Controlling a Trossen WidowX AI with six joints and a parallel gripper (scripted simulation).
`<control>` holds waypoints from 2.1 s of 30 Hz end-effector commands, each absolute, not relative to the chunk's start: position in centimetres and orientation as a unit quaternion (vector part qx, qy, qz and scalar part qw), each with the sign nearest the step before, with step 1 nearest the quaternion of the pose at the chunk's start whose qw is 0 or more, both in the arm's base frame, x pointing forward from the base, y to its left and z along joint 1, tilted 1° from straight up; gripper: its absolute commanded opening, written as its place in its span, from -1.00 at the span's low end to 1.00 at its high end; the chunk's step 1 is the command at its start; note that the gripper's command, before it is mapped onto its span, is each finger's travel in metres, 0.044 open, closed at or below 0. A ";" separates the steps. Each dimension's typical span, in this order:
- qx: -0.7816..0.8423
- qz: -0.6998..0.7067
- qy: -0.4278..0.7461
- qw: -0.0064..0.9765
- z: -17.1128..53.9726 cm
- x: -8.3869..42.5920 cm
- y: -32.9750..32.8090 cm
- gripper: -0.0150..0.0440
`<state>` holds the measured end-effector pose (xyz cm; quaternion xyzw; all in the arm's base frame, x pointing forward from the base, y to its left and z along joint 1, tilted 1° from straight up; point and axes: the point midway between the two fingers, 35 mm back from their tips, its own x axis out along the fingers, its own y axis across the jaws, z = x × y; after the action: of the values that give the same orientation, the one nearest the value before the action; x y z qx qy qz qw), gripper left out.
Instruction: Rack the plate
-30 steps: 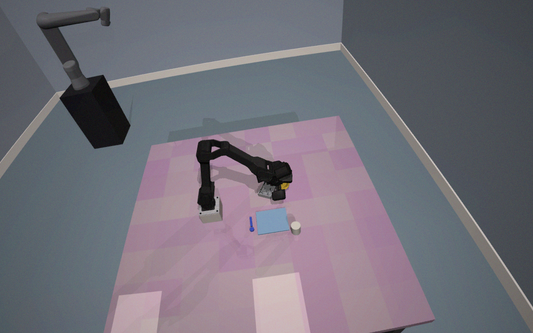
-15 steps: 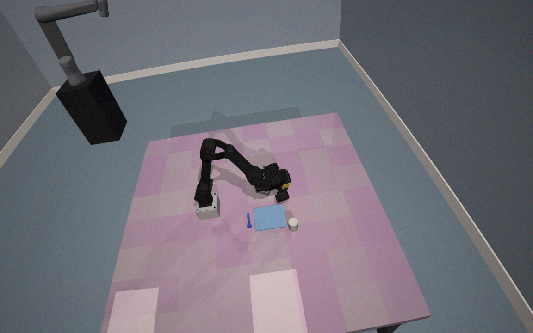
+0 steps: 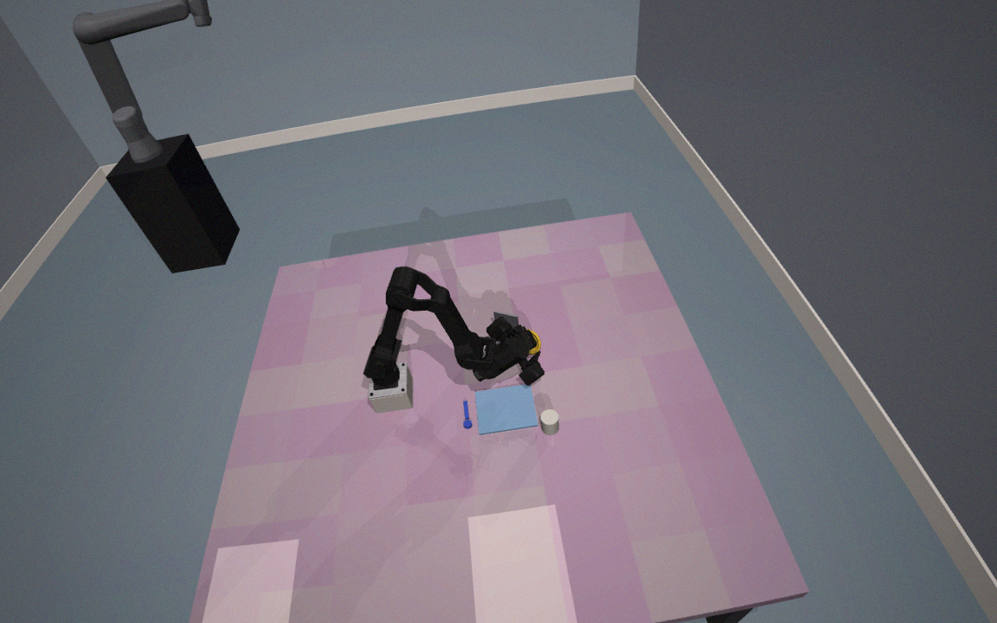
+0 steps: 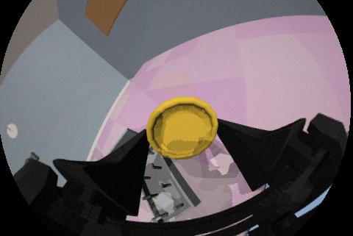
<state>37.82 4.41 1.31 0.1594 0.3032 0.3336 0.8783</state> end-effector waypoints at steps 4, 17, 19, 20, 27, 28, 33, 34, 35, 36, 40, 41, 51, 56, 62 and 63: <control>0.124 0.380 0.235 0.886 1.3 36.3 4.2 -0.49; 0.050 0.443 0.121 0.887 2.0 32.8 4.2 -0.49; 0.039 0.452 0.104 0.885 2.1 32.1 4.2 -0.49; 0.033 0.457 0.096 0.884 2.2 31.8 4.3 -0.49; -0.009 0.487 0.039 0.872 2.9 29.3 4.6 -0.49; -0.016 0.492 0.031 0.870 3.0 28.9 4.7 -0.49; -0.038 0.505 0.003 0.862 3.3 27.6 4.9 -0.49; -0.038 0.505 0.003 0.862 3.3 27.6 4.9 -0.49; -0.038 0.505 0.003 0.862 3.3 27.6 4.9 -0.49; -0.038 0.505 0.003 0.862 3.3 27.6 4.9 -0.49; -0.038 0.505 0.003 0.862 3.3 27.6 4.9 -0.49; -0.038 0.505 0.003 0.862 3.3 27.6 4.9 -0.49; -0.044 0.511 0.013 0.858 0.9 28.1 5.7 -0.49; -0.046 0.513 0.017 0.857 0.4 28.1 6.1 -0.49; -0.047 0.515 0.020 0.855 -1.7 28.2 6.0 -0.49; -0.047 0.515 0.020 0.855 -1.7 28.2 6.0 -0.49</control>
<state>28.08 6.04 -0.97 -0.0404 0.0238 0.5131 0.8570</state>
